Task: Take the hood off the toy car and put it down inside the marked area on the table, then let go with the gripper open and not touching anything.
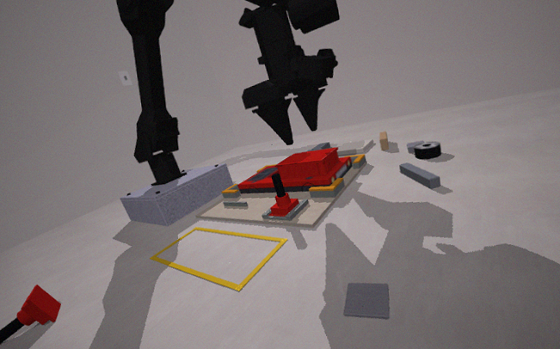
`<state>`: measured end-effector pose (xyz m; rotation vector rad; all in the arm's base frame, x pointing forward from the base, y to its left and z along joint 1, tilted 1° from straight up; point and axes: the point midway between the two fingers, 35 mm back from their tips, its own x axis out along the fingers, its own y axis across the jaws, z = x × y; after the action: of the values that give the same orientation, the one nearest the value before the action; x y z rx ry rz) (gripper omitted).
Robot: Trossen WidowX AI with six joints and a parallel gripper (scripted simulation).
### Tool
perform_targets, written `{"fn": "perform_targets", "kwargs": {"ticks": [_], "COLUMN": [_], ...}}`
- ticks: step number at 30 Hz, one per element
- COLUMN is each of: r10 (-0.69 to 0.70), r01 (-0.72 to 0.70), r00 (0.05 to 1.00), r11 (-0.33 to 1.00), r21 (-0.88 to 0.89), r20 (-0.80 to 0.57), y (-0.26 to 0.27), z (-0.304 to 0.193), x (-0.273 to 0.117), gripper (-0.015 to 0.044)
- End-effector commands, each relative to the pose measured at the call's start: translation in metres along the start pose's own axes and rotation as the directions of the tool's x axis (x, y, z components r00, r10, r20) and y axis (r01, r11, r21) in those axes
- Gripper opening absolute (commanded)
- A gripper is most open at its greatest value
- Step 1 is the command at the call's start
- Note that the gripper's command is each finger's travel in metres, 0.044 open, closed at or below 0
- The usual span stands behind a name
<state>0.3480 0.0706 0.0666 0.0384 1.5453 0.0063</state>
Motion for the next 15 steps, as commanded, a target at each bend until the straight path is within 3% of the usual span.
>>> {"fn": "perform_targets", "kwargs": {"ticks": [1, 15], "r10": [-0.008, -0.008], "r01": [0.008, 0.008], "r00": [1.000, 1.000], "r11": [1.000, 1.000], "r21": [0.004, 0.004], "r20": [-0.009, -0.009], "y": [-0.001, -0.001], "z": [-0.002, -0.003], "x": [0.007, 0.019], "gripper": [0.0440, 0.0440]}}
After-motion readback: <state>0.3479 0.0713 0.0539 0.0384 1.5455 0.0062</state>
